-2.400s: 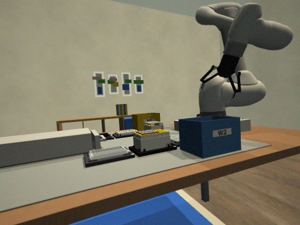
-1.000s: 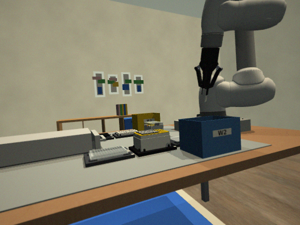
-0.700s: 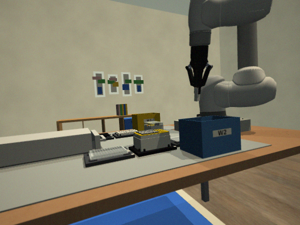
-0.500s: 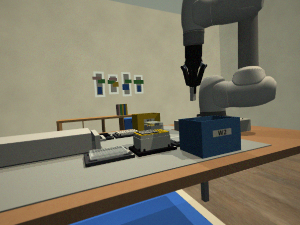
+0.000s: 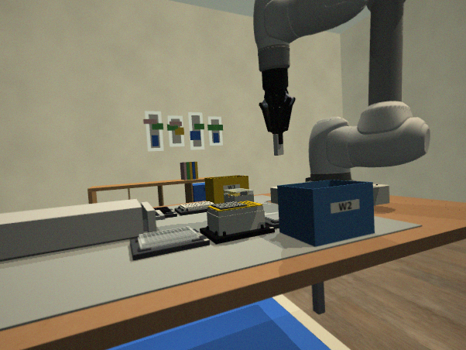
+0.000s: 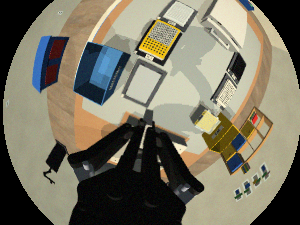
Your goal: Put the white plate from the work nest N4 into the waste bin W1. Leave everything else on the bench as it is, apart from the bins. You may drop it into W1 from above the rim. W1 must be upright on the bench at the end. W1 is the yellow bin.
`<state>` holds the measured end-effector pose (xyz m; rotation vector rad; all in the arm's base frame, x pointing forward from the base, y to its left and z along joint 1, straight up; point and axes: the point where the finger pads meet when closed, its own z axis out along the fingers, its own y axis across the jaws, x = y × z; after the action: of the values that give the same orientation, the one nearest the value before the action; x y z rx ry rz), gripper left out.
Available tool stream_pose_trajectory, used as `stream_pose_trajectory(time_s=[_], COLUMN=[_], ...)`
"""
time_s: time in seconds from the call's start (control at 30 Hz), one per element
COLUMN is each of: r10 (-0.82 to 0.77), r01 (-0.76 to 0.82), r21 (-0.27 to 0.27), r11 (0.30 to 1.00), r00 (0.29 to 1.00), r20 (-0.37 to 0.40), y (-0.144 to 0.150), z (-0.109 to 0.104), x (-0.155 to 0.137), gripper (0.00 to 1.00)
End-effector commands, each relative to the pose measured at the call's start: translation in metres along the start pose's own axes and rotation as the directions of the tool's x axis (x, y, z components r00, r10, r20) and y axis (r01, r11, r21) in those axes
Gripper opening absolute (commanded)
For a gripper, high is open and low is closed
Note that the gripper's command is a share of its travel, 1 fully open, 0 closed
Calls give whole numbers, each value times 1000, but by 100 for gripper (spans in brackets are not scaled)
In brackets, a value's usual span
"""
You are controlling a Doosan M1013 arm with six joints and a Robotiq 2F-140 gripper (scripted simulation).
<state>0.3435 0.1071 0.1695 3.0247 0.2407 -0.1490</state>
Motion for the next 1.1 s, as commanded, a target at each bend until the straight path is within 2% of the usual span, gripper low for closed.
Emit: stream_pose_trajectory(time_s=[0.0, 0.2, 0.27, 0.33, 0.4, 0.47, 0.53, 0.73, 0.8, 1.07], r10=[27, 47, 95, 95, 95, 95, 144, 144, 193, 222], r01=[-27, -47, -93, -93, -93, -93, -140, -140, -186, -213], r21=[18, 30, 56, 56, 56, 56, 81, 81, 103, 114], r11=[999, 998, 994, 994, 994, 994, 987, 987, 977, 970], r00=[1000, 999, 995, 995, 995, 995, 988, 988, 979, 972], r20=[-8, -14, -30, -30, -30, -30, -47, -47, -66, -77], y=[10, 32, 41, 49, 49, 57, 65, 91, 100, 127], z=[-2, -6, -7, -8, -8, -9, -10, -13, -14, -16], x=[10, 30, 36, 42, 42, 47, 52, 68, 72, 83], gripper=[10, 10, 10, 10, 10, 10, 10, 10, 10, 10])
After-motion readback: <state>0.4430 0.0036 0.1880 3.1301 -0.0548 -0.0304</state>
